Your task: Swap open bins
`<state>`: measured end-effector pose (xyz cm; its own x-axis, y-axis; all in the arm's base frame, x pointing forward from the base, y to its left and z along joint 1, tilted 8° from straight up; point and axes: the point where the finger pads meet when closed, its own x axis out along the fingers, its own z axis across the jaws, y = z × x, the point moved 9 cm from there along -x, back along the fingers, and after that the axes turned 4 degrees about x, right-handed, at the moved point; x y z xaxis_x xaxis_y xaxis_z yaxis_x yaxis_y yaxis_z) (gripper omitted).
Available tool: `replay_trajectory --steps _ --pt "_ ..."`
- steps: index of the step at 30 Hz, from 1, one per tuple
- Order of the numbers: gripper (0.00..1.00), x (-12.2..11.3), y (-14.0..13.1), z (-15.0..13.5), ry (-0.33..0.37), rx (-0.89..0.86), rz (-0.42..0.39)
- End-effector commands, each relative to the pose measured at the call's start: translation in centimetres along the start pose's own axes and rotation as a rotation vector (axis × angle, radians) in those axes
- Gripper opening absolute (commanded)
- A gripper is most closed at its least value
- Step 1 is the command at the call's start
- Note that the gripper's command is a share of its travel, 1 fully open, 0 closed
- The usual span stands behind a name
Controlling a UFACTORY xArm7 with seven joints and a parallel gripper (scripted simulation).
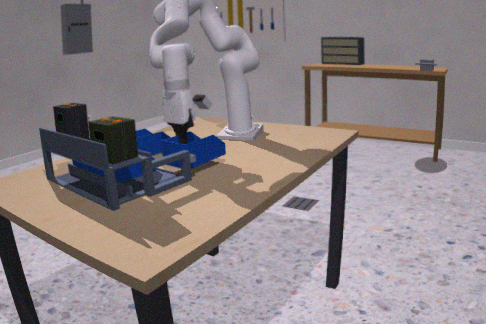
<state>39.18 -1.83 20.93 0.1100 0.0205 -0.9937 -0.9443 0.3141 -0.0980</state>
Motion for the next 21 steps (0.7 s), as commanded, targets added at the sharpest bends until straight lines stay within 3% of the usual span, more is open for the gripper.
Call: replay_trajectory --steps 1,21 --pt "0.00 -0.27 -0.92 0.08 0.003 0.000 0.062" --pt "0.00 -0.33 -1.24 0.10 0.005 0.000 0.088"
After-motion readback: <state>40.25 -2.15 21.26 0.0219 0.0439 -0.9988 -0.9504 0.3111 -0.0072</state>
